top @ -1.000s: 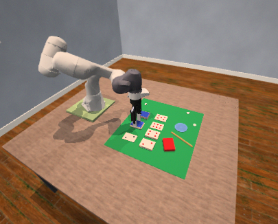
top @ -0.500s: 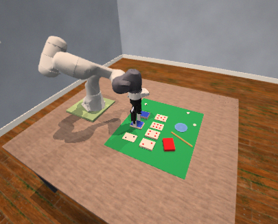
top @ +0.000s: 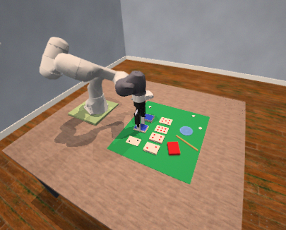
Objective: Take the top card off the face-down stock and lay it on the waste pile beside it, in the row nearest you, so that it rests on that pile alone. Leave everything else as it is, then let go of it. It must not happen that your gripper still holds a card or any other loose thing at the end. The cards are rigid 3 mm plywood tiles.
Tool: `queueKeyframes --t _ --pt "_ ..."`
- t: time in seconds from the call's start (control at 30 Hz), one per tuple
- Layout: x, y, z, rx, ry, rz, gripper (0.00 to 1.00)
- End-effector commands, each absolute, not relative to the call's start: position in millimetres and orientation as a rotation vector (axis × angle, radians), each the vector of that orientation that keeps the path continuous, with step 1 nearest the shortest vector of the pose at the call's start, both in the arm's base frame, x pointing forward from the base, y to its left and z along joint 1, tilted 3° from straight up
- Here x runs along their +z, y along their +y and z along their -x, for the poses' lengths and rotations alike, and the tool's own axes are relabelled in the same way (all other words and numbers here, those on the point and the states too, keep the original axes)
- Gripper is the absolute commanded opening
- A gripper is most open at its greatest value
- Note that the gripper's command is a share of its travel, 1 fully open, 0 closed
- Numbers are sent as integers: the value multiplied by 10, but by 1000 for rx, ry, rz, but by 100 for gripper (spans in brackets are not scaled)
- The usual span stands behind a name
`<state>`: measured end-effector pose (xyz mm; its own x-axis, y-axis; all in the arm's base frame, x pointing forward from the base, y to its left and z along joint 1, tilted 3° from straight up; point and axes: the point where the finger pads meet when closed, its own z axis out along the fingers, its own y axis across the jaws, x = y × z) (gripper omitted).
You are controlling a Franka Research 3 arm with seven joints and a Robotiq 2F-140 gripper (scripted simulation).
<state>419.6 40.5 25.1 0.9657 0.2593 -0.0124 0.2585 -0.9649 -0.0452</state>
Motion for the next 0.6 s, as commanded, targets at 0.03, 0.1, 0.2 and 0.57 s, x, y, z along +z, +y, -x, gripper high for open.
queueKeyframes --t 0.03,0.1,0.2,0.57 --pt "236 406 -4211 24 -399 3072 43" --pt "220 407 -4211 24 -399 3072 43" --pt "213 407 -4211 24 -399 3072 43" --pt "202 408 -4210 24 -399 3072 43"
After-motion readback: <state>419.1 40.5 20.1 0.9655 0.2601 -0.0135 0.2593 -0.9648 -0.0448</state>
